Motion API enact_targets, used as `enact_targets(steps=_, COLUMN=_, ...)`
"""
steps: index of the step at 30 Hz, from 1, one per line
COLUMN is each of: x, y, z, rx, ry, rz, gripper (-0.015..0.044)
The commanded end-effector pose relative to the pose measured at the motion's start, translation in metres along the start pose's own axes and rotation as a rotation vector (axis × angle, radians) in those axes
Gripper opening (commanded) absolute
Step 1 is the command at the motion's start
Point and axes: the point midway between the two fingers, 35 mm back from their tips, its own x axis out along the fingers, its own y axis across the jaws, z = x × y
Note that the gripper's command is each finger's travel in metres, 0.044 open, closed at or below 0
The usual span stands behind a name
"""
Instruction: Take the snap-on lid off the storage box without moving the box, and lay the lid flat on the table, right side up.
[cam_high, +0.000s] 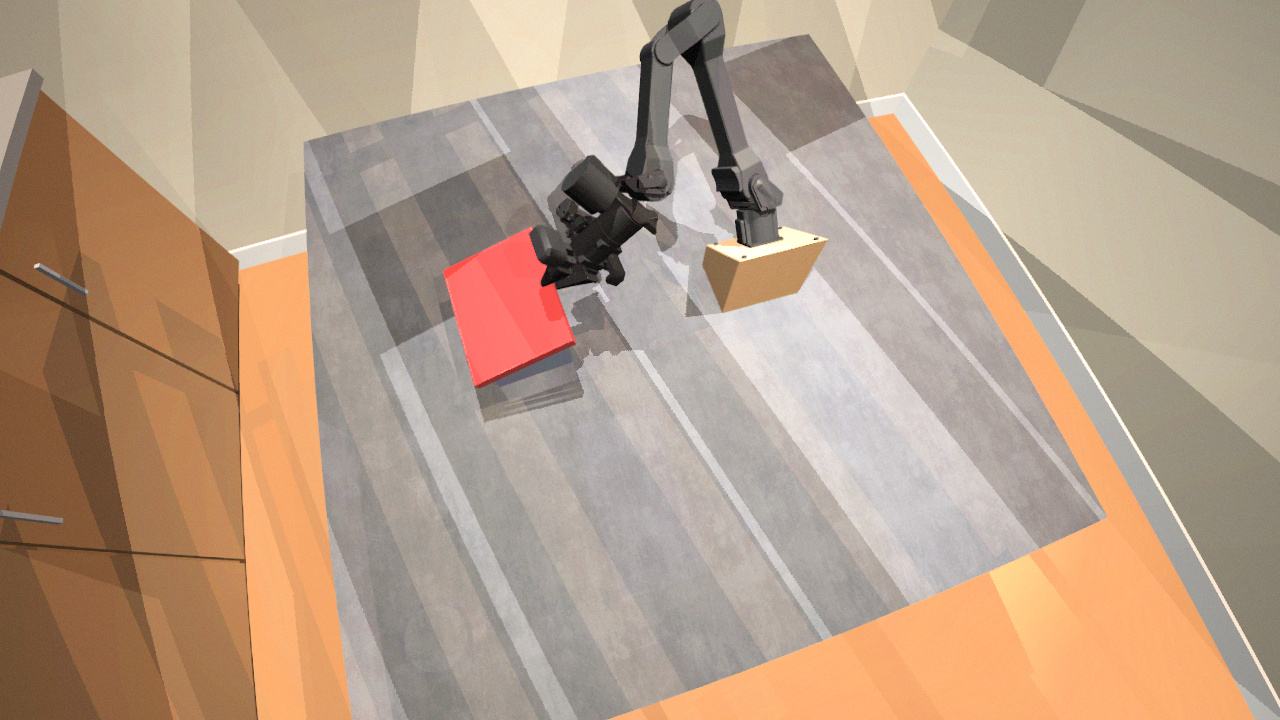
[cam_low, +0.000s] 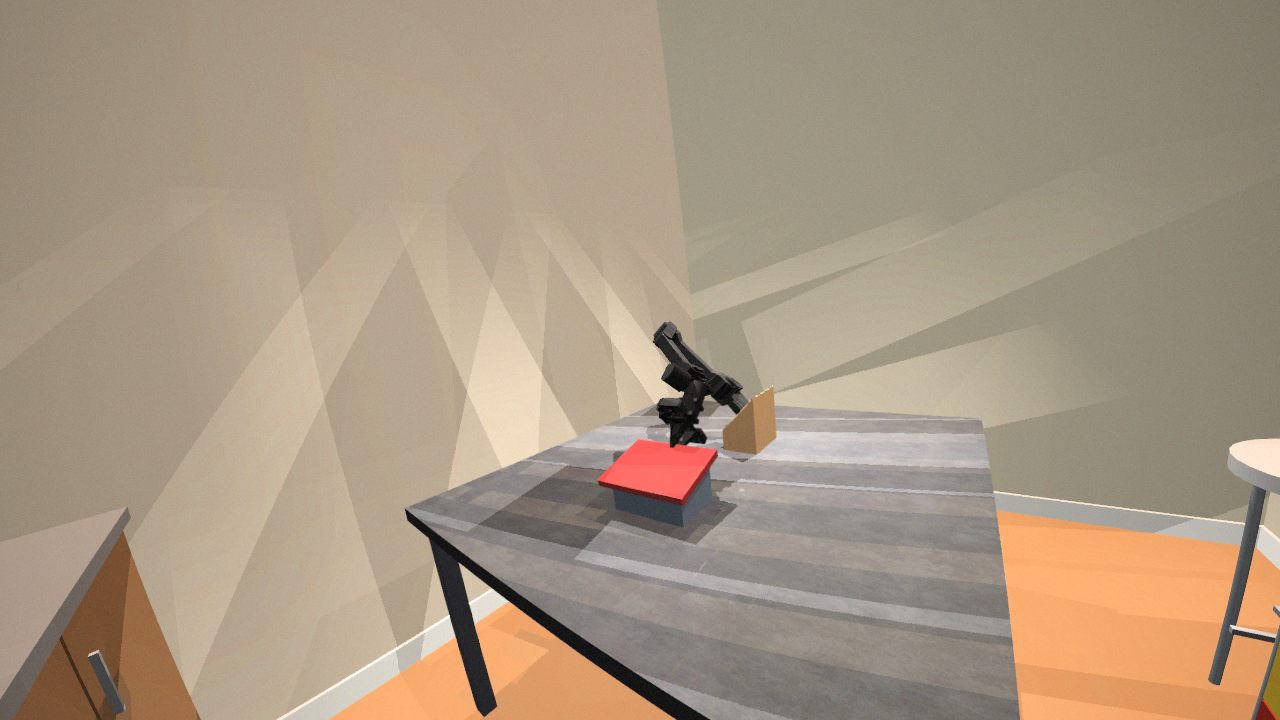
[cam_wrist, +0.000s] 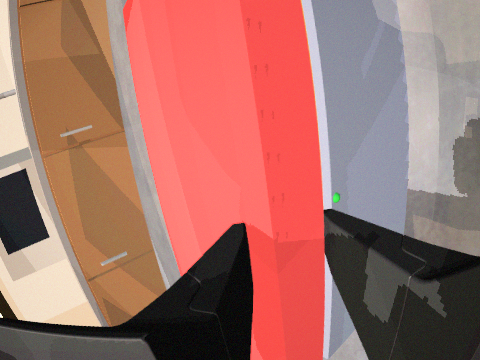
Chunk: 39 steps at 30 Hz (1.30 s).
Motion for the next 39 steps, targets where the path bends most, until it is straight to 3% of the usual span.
enact_targets(steps=1, x=-0.003, y=0.006, z=0.0, rx=0.002, ry=-0.001, rz=0.004, gripper=0.0)
enact_targets(steps=39, x=-0.016, y=0.06, z=0.0, rx=0.005, ry=0.0, rz=0.005, gripper=0.0)
